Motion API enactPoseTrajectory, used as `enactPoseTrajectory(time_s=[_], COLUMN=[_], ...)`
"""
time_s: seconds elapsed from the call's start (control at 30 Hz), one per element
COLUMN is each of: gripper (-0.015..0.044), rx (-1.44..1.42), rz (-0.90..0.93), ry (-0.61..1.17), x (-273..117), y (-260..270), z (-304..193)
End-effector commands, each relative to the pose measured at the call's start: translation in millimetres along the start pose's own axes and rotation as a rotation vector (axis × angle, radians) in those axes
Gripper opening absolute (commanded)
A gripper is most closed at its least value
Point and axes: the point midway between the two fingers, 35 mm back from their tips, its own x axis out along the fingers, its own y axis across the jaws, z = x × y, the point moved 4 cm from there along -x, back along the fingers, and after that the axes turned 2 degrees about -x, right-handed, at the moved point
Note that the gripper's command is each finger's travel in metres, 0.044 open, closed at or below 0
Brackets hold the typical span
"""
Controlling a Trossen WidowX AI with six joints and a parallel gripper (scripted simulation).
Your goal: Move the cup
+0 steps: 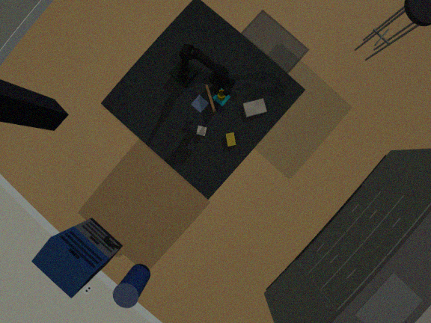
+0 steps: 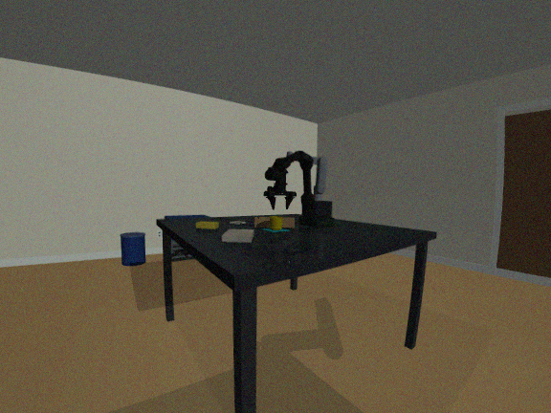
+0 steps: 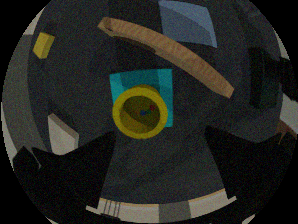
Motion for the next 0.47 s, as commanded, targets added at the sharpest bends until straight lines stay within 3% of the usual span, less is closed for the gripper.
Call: enactPoseTrajectory(time_s=[0.0,0.43], gripper=[0.0440,0.0440], rx=[-0.004,0.000], rz=[0.006,0.007], ry=[0.000,0.001], x=[-14,-36], y=[0,1], z=[0,-1])
